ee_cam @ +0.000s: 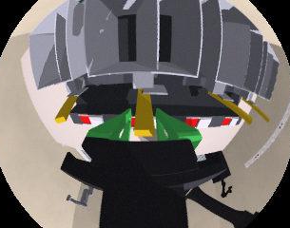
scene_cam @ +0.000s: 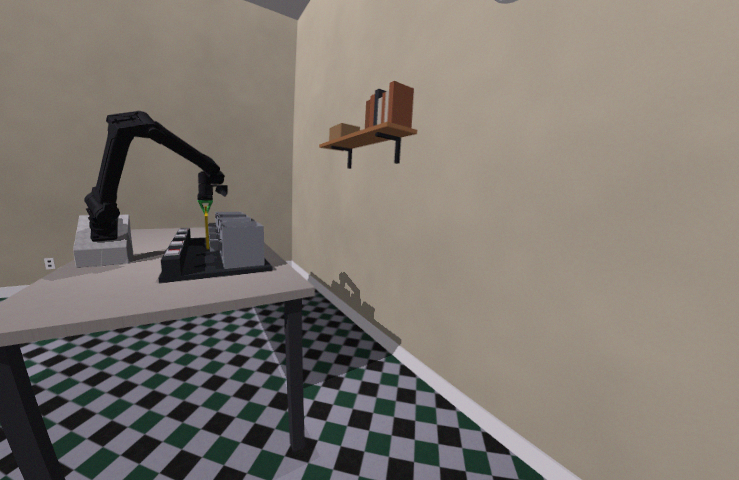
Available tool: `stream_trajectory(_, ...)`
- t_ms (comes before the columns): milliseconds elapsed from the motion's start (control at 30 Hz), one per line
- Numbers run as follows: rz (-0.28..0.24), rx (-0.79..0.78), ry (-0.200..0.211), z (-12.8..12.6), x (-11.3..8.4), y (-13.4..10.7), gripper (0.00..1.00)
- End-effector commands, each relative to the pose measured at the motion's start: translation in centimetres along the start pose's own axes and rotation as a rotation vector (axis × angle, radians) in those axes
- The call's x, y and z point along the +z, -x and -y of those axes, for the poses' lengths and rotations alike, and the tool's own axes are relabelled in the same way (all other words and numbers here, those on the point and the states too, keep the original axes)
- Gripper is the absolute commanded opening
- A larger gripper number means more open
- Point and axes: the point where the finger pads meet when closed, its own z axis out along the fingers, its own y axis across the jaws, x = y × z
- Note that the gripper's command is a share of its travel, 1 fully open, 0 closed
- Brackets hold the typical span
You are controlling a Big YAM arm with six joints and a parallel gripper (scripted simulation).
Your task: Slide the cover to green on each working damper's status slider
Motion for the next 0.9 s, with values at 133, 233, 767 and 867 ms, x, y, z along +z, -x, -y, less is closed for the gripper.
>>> stream_trajectory(133, 0.035, 0.014, 0.012, -0.9, -1.9, 1.5, 0.36)
stream_trajectory(233, 0.04, 0.017, 0.017, -0.8, -2.4, 1.5, 0.36)
stream_trajectory(767, 0.048, 0.027, 0.033, -0.4, -6.8, 1.5, 0.36)
stream_trajectory(867, 0.048, 0.028, 0.034, -0.4, -7.9, 1.5, 0.36)
